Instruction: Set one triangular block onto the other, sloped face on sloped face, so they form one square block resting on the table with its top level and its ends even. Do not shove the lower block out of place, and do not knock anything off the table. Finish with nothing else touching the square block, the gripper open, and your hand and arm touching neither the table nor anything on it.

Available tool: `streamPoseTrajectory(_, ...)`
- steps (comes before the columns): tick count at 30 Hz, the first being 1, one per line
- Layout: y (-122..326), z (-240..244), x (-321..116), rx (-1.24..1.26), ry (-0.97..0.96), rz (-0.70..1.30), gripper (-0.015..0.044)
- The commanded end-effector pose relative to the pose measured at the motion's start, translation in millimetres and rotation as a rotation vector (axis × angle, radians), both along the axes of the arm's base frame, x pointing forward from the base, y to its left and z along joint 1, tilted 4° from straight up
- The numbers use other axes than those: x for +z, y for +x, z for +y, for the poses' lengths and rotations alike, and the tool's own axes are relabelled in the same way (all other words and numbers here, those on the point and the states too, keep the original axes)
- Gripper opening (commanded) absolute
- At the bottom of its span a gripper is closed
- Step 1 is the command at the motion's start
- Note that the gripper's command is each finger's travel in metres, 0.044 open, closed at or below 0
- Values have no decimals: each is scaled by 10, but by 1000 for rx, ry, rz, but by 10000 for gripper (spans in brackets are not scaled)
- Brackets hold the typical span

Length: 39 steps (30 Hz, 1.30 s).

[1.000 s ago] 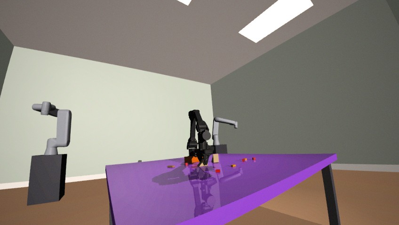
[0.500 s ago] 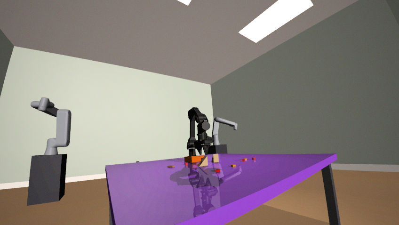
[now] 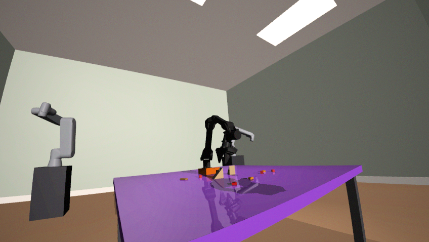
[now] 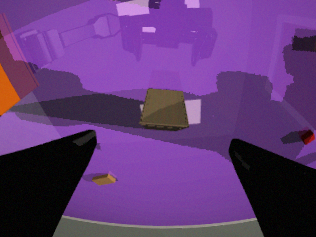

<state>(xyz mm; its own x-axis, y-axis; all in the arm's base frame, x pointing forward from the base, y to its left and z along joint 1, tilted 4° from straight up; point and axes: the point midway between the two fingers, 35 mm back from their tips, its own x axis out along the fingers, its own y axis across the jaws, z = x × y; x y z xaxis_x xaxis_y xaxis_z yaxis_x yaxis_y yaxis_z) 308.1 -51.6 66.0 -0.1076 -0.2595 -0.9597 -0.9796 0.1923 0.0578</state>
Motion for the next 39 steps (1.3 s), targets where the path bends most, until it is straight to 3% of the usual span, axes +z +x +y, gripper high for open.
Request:
streamPoseTrajectory(1,24,145,114,12,-120,0,440)
streamPoseTrajectory(39,12,-50,-368,12,-122,0,440)
